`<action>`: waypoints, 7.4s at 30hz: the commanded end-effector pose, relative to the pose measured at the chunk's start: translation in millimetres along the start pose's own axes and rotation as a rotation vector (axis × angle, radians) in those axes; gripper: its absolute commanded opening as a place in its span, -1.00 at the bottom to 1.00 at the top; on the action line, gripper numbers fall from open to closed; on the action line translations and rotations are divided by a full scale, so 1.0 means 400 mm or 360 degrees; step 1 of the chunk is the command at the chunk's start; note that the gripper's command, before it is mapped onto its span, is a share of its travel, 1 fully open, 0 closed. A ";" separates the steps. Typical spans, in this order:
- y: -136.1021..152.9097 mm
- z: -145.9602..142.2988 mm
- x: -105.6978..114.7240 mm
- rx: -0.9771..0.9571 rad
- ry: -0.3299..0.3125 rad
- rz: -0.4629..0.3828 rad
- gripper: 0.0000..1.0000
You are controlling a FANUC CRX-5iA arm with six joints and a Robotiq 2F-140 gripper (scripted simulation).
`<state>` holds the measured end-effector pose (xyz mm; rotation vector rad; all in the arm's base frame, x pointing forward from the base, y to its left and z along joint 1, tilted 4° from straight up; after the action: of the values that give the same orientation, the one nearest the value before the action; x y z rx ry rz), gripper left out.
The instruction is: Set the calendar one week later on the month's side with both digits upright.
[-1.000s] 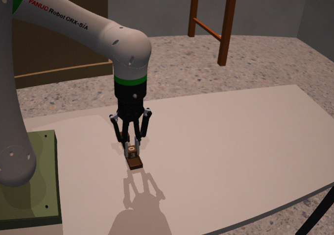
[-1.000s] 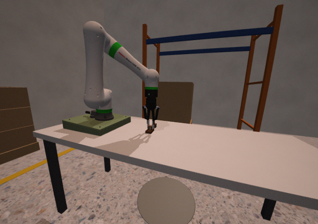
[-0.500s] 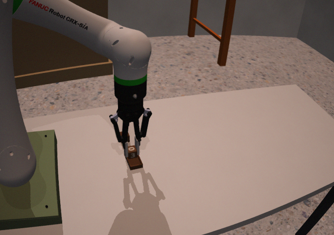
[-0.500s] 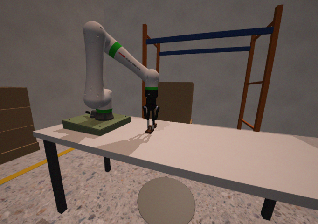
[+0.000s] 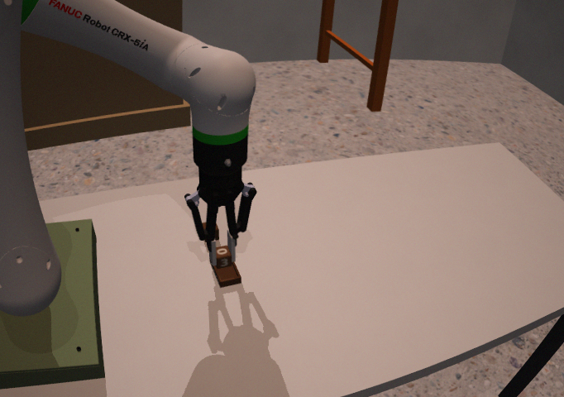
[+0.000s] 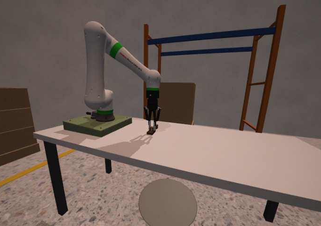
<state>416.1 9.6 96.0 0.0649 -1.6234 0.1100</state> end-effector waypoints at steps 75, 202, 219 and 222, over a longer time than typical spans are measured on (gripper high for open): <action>0.000 0.000 0.000 0.0000 -0.0001 0.0000 -0.42; 0.149 -0.019 0.196 0.3203 0.0000 0.0000 1.00; 0.191 -0.020 0.187 0.4096 0.0000 0.0001 1.00; 0.199 -0.020 0.186 0.4251 0.0000 0.0001 1.00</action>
<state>410.6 88.2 168.7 1.8660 -0.4724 2.0047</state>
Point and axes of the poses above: the point where the finger pads meet when closed, its own x axis back along the fingers, its own z axis across the jaws, y = z × x, the point moved 8 cm from there along x, back along the fingers, and after that the axes turned 5 degrees about x, right-handed, at the moved point
